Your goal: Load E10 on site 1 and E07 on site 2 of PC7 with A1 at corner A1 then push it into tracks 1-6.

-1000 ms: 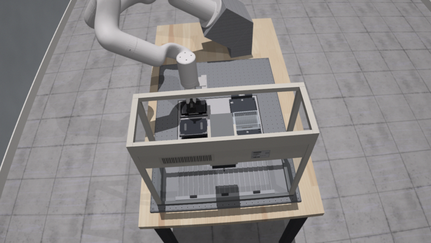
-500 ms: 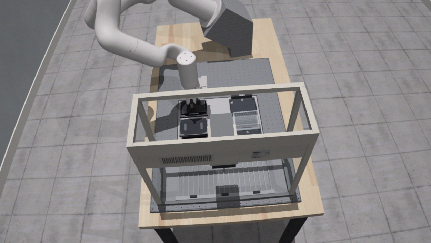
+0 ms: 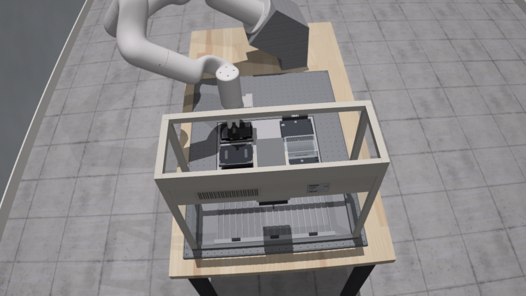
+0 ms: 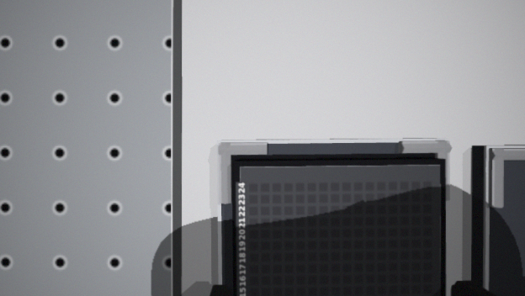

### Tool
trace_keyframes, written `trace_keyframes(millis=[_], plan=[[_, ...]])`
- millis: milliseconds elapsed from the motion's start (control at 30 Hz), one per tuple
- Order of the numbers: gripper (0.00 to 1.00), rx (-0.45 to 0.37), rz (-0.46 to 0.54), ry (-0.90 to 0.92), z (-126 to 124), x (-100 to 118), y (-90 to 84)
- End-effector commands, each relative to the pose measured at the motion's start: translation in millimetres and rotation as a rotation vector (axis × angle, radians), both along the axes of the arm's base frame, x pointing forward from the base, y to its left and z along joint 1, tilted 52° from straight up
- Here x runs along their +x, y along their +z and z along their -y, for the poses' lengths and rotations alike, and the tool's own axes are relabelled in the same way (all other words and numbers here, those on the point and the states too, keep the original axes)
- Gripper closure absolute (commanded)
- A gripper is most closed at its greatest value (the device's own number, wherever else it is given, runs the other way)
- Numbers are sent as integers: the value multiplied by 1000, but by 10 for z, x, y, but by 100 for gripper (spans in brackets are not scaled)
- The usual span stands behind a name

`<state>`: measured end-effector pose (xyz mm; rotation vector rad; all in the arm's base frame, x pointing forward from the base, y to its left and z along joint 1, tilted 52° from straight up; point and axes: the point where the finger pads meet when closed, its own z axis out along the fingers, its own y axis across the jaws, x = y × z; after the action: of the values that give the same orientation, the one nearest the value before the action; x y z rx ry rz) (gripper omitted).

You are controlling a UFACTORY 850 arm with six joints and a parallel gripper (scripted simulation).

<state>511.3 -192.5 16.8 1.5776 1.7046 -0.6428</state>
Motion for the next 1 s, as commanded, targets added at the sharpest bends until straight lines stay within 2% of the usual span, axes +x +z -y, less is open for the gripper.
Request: trace_keyframes(millis=[0, 800, 833, 967], plan=[[0, 0, 1, 1, 16, 8, -13], [0, 0, 1, 1, 46, 15, -38], [100, 0, 1, 1, 42, 14, -34], [100, 0, 1, 1, 42, 14, -34]])
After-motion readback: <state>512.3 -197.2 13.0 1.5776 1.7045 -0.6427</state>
